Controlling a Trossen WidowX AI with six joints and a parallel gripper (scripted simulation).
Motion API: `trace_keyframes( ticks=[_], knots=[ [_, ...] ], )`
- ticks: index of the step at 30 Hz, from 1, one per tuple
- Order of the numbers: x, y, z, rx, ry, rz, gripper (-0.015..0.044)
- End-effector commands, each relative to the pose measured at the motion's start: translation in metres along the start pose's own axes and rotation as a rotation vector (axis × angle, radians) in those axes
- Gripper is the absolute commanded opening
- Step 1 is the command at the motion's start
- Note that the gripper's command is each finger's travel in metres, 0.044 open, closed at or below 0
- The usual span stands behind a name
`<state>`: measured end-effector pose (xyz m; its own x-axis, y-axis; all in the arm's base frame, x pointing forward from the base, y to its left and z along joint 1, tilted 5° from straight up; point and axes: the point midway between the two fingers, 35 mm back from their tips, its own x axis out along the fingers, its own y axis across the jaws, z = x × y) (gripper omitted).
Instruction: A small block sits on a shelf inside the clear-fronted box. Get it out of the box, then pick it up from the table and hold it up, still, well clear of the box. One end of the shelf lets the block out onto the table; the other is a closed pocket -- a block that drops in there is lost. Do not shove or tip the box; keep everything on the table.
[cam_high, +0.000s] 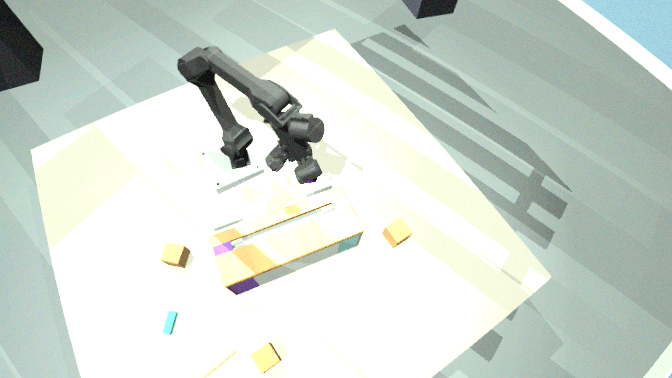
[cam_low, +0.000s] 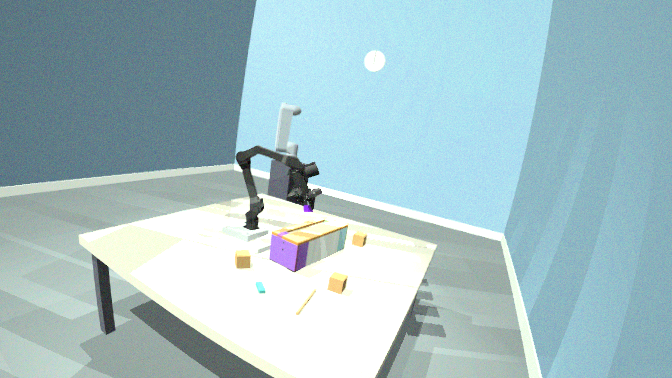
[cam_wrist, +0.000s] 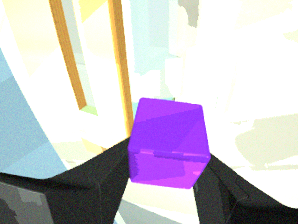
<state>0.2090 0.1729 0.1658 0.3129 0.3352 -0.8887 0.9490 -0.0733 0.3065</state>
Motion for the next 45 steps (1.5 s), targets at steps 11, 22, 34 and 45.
trace_keyframes(
  ticks=[11, 22, 34, 45],
  knots=[
    [-0.011, 0.0, 0.002, 0.499, 0.03, -0.006, 0.0],
    [-0.018, 0.0, 0.004, 0.845, 0.049, -0.016, 0.0],
    [-0.018, 0.0, 0.004, 0.845, 0.049, -0.016, 0.0],
    [-0.018, 0.0, 0.004, 0.845, 0.049, -0.016, 0.0]
  ],
)
